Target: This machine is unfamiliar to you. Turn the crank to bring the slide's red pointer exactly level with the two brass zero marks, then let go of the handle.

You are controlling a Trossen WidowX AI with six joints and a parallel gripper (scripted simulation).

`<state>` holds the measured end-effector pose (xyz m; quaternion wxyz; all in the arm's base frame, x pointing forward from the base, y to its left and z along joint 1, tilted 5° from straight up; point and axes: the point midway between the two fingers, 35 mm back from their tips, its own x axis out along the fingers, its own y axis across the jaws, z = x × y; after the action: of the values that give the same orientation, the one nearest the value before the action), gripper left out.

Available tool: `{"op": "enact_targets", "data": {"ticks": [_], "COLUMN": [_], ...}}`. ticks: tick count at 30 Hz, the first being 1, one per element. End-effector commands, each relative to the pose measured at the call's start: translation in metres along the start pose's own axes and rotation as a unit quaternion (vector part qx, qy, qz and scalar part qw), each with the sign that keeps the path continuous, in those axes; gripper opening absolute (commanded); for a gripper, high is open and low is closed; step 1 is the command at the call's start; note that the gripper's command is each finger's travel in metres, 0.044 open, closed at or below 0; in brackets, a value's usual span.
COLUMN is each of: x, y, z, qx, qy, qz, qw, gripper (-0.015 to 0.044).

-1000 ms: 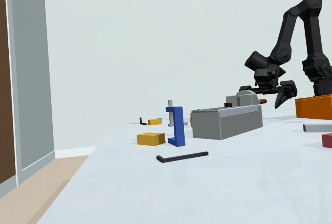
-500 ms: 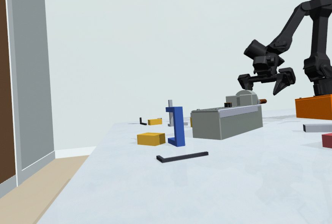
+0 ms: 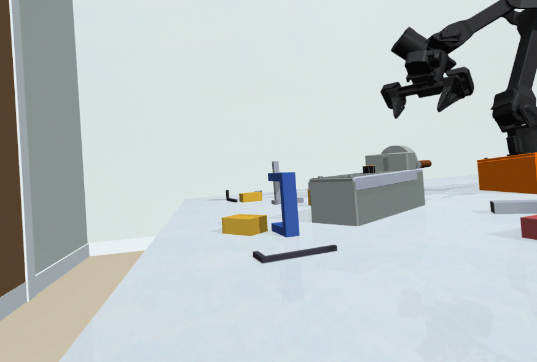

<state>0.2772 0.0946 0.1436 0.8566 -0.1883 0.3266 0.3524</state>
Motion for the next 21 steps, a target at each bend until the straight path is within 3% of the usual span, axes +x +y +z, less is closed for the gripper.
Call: {"op": "enact_targets", "data": {"ticks": [1, 21], "x": [-0.004, 0.070], "y": [0.000, -0.006], "z": [0.006, 0.087], "qx": [0.011, 0.212], "qy": [0.006, 0.063], "qz": [-0.003, -0.124], "qw": [1.000, 0.967], "gripper": [0.0440, 0.0440]}}
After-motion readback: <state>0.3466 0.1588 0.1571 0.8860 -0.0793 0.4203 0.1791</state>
